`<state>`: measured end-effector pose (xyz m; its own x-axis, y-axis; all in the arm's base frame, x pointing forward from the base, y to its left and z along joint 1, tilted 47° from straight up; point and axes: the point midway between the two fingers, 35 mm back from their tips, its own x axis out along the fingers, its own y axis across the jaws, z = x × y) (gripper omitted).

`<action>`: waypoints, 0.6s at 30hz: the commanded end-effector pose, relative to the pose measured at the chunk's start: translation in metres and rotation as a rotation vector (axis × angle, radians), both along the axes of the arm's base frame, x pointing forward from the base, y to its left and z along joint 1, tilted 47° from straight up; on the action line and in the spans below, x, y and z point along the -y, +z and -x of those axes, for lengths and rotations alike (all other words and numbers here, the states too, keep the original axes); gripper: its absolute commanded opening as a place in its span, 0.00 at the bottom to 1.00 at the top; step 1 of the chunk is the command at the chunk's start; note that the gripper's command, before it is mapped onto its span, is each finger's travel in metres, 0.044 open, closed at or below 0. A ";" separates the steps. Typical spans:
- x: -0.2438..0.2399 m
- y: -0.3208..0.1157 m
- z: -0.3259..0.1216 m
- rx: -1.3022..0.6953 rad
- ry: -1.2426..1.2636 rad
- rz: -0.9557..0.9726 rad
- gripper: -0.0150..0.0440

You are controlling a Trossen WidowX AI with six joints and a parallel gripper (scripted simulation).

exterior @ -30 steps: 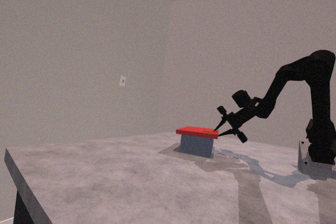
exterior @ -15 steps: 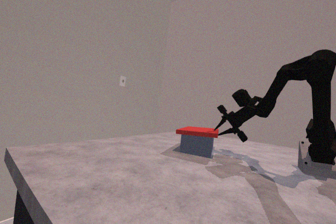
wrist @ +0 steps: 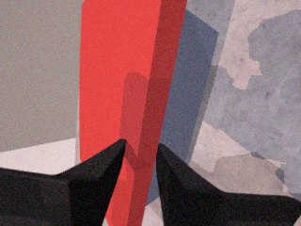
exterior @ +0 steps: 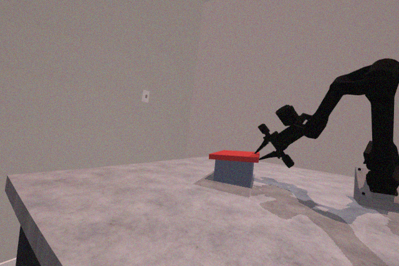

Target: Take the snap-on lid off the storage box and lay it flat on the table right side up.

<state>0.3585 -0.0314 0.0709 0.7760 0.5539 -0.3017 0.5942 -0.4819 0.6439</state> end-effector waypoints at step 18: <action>0.003 0.002 -0.001 0.003 -0.004 0.001 0.25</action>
